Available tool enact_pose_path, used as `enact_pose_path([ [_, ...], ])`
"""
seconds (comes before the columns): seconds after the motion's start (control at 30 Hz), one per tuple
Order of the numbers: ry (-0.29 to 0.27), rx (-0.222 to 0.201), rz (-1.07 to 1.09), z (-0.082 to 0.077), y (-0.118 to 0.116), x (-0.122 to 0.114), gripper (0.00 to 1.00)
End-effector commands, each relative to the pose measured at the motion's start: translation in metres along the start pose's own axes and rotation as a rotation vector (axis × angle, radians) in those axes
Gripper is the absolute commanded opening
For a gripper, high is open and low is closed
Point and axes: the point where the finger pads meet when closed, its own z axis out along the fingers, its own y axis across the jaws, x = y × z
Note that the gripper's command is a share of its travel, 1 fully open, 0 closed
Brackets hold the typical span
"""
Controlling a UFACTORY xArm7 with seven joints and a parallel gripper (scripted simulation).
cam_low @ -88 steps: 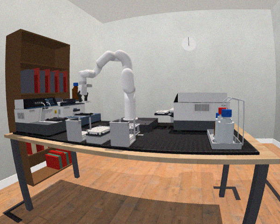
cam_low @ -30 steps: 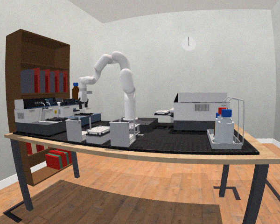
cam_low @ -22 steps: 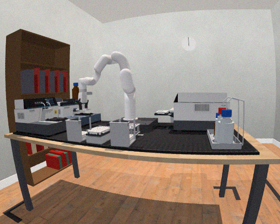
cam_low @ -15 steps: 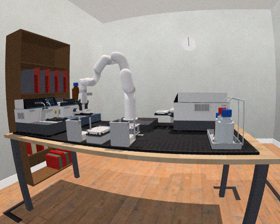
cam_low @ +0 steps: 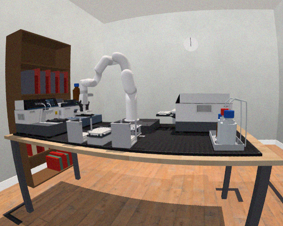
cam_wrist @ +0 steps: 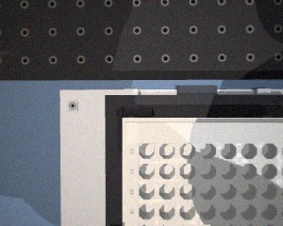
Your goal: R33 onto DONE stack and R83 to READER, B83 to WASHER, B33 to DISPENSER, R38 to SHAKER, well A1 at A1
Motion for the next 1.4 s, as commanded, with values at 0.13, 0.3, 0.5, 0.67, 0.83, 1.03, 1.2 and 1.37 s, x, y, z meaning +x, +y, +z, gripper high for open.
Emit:
enact_pose_path([
  [0.13,-0.004,0.0,0.0,0.004,0.0,-0.001,0.0],
  [0.3,-0.004,0.0,0.0,0.008,0.0,-0.001,0.0],
  [0.5,-0.004,0.0,0.0,0.016,0.0,-0.001,0.0],
  [0.67,-0.004,0.0,0.0,0.017,0.0,-0.001,0.0],
  [0.83,-0.004,0.0,0.0,0.017,0.0,-0.001,0.0],
  [1.03,-0.004,0.0,0.0,0.017,0.0,-0.001,0.0],
  [1.2,-0.004,0.0,0.0,0.017,0.0,-0.001,0.0],
  [1.37,-0.004,0.0,0.0,0.016,0.0,-0.001,0.0],
])
